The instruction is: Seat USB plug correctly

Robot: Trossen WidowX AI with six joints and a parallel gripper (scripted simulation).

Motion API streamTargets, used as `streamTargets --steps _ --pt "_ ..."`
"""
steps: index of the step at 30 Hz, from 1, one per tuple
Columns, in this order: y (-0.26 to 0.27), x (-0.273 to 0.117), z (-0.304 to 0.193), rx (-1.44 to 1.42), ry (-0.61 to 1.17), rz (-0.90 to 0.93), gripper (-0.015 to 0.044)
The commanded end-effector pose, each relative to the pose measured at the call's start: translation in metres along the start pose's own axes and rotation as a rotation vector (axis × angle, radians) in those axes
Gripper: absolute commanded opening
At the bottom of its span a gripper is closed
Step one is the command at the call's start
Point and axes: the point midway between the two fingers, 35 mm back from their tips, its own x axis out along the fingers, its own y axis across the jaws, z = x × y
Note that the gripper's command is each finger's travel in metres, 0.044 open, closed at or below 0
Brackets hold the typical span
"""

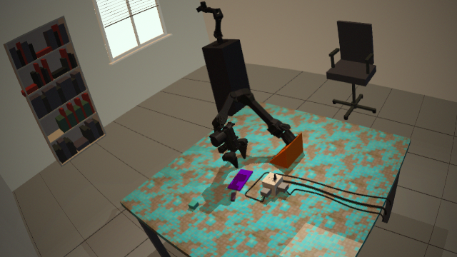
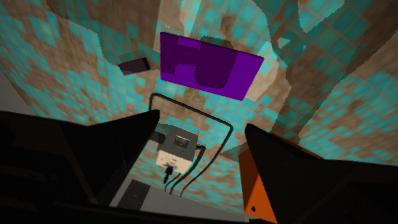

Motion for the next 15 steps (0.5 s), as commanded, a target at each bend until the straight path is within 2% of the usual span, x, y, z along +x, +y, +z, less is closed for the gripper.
streamTargets --steps 1,7,15 --pt "0.028 0.003 -0.038 0.050 -0.013 -0.026 0.0440" --pt "0.059 0.014 -0.128 0.187 -0.091 -0.082 0.0440" --pt "0.058 0.028 -0.216 0.331 -0.236 -0.071 0.0440"
